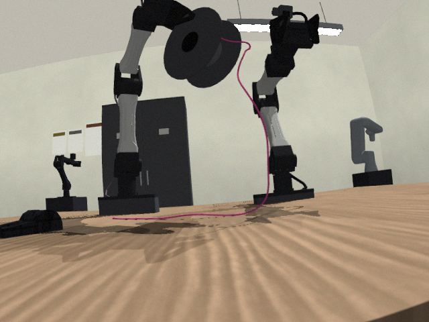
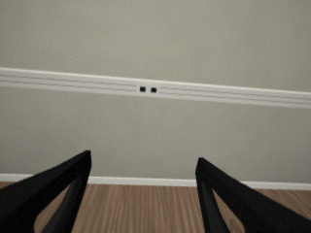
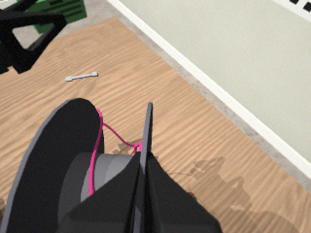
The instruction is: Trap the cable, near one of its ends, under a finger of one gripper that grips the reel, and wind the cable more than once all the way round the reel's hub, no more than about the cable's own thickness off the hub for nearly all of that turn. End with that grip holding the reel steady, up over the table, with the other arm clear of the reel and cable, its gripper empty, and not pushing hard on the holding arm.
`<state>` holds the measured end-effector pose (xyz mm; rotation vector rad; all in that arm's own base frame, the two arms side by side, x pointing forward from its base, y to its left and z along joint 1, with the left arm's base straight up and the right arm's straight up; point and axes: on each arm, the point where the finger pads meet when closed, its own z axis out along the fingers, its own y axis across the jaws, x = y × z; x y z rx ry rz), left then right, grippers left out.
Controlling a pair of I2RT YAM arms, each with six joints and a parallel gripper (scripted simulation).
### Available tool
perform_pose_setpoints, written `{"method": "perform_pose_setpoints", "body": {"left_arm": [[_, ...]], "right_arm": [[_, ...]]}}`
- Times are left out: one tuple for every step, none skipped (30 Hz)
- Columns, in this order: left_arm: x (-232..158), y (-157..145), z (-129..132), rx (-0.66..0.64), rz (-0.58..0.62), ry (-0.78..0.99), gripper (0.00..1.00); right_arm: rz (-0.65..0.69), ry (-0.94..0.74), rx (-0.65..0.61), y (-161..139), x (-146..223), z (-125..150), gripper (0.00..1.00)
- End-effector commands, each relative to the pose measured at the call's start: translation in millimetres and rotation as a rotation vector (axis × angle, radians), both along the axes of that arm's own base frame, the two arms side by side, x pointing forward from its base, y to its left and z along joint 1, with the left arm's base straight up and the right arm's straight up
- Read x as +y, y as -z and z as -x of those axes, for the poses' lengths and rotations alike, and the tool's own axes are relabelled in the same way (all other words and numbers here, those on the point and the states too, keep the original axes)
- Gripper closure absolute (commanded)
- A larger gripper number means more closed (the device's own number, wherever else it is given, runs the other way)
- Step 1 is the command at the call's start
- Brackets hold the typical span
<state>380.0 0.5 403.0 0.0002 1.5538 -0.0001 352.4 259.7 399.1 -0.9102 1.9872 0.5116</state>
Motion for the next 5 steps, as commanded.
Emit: {"method": "perform_pose_setpoints", "body": {"left_arm": [[-0.5, -1.1, -1.3, 0.023, -0.004, -0.005, 0.20], [-0.5, -1.1, -1.3, 0.023, -0.004, -0.005, 0.20], [-0.5, -1.1, -1.3, 0.023, -0.004, -0.005, 0.20], [-0.5, -1.1, -1.3, 0.023, -0.004, -0.005, 0.20], [-0.5, -1.1, -1.3, 0.023, -0.004, -0.005, 0.20]], "right_arm": [[-0.052, -0.009, -0.059, -24.4, 4.1, -0.4, 1.00], [-0.052, -0.009, -0.059, -24.4, 4.1, -0.4, 1.00], [-0.052, -0.009, -0.059, -24.4, 4.1, -0.4, 1.00], [-0.052, -0.009, -0.059, -24.4, 4.1, -0.4, 1.00], [-0.052, -0.009, -0.059, -24.4, 4.1, -0.4, 1.00]]}}
